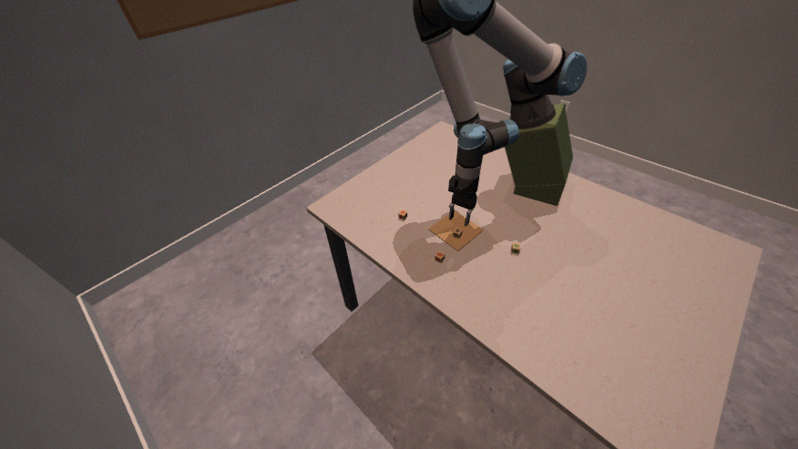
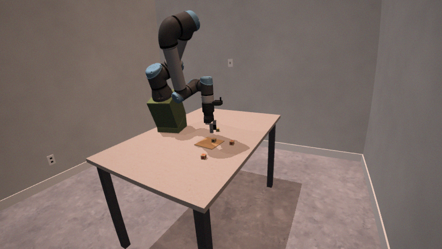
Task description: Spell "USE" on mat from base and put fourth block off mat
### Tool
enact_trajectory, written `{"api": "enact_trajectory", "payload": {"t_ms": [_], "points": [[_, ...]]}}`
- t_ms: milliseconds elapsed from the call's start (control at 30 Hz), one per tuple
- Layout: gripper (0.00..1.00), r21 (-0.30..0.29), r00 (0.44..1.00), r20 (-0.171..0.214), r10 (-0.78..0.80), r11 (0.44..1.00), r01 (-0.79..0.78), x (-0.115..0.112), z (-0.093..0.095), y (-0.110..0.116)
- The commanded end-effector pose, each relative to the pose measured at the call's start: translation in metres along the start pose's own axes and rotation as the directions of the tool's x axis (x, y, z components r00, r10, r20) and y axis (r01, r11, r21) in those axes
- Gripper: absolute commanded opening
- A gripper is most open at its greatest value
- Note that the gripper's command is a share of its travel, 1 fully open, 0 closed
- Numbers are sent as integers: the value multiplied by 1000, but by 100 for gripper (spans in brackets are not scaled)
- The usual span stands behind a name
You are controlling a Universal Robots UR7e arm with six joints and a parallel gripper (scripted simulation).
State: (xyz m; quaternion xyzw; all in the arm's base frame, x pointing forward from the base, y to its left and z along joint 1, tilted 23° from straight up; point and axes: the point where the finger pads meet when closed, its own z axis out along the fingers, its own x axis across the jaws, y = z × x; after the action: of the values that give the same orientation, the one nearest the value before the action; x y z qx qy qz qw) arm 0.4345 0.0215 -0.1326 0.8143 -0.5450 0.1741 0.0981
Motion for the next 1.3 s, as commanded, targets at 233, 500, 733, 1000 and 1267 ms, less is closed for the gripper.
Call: {"api": "enact_trajectory", "payload": {"t_ms": [233,500,733,1000,1267], "points": [[100,1,1000,0,0,1000,0,0,16,0],[100,1,1000,0,0,1000,0,0,28,0],[100,1,1000,0,0,1000,0,0,34,0],[100,1,1000,0,0,1000,0,0,40,0],[100,1,1000,0,0,1000,0,0,41,0]]}}
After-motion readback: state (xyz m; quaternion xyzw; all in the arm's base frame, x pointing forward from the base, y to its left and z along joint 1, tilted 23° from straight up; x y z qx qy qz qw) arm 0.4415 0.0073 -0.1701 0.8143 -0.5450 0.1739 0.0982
